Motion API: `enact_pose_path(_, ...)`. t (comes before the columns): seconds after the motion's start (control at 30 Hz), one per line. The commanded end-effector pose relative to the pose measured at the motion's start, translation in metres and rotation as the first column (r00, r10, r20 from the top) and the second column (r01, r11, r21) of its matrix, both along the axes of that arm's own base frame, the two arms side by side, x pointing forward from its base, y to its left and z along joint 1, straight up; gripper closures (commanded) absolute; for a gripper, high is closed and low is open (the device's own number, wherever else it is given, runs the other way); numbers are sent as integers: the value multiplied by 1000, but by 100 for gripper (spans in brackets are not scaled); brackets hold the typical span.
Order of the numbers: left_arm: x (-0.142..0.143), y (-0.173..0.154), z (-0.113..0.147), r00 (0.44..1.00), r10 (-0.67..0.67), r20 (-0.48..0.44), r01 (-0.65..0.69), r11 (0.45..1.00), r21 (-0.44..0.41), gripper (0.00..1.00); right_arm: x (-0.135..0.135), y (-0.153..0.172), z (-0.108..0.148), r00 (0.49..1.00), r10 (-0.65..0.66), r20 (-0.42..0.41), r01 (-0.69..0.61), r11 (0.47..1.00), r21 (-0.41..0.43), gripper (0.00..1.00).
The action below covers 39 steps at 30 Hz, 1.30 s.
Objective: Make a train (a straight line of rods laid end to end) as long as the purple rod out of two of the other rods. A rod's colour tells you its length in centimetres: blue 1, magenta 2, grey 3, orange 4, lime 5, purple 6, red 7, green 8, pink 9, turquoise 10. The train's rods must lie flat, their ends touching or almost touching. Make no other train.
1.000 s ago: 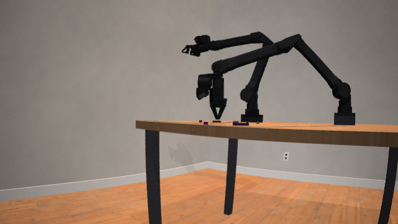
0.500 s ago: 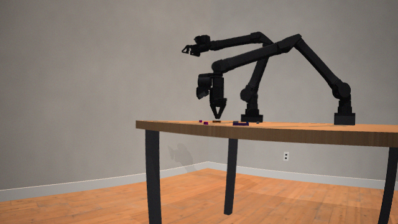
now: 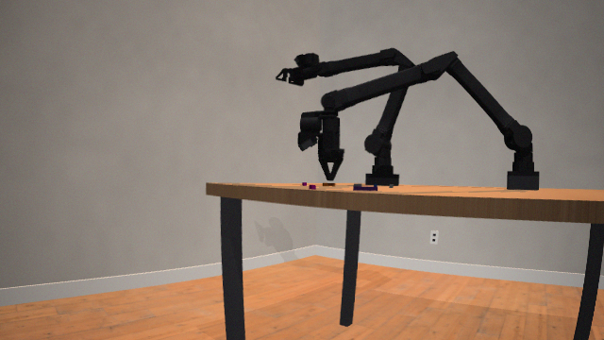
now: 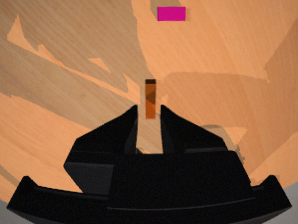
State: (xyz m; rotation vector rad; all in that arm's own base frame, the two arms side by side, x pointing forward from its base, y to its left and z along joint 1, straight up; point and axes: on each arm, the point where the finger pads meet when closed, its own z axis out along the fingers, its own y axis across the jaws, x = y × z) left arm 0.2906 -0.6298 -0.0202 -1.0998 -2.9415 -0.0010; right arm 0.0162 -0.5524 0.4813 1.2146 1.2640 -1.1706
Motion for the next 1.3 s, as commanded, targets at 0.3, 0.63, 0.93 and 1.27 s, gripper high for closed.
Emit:
enact_pose_path(0.3,-6,-12,16,1000,0,16,1,999,-35,77,-7,8,19,1000,-14,10,14,999,-45,0)
enact_pose_path(0.63,-7,-13,18,1000,0,18,1,999,-39,77,-7,8,19,1000,-14,10,14,999,-45,0)
enact_pose_path(0.93,-7,-12,18,1000,0,18,1,999,-39,77,-7,8,19,1000,-14,10,14,999,-45,0)
enact_pose_path(1.27,-7,-12,18,1000,0,18,1,999,-39,77,-7,8,19,1000,-14,10,14,999,-45,0)
